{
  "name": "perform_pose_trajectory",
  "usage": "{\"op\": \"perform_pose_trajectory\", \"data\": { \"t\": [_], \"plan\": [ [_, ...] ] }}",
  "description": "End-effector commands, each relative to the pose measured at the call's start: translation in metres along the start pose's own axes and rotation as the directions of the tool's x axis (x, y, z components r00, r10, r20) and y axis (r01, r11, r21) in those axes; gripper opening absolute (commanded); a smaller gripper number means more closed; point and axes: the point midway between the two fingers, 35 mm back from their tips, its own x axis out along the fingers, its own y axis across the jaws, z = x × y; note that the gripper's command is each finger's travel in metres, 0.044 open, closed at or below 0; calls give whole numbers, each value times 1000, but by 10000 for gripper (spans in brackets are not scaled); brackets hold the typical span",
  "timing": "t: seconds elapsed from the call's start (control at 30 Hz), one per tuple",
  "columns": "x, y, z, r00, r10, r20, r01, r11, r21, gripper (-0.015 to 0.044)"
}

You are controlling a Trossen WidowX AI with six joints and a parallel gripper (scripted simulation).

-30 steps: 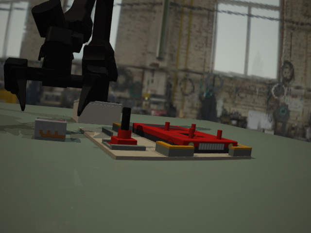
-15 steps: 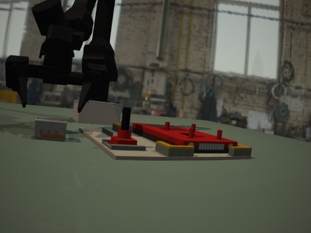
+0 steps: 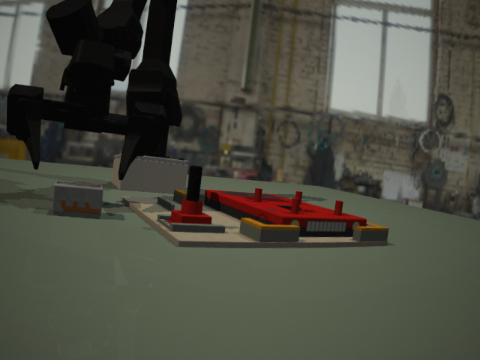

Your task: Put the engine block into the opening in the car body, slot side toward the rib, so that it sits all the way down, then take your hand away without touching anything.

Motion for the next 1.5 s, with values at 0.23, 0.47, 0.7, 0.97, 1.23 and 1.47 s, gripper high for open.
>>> {"op": "perform_pose_trajectory", "data": {
  "t": [0.23, 0.47, 0.7, 0.97, 1.23, 1.47],
  "plan": [
    [14, -7, 9, 988, 16, -153, -58, 960, -273, 440],
    [19, -9, 12, 966, 30, -257, -142, 891, -431, 440],
    [20, -9, 17, 932, 41, -359, -252, 786, -564, 440],
    [19, -8, 22, 882, 48, -469, -391, 629, -672, 440],
    [14, -6, 28, 818, 50, -573, -534, 433, -726, 440],
    [6, -4, 34, 752, 46, -657, -647, 237, -724, 440]
  ]
}}
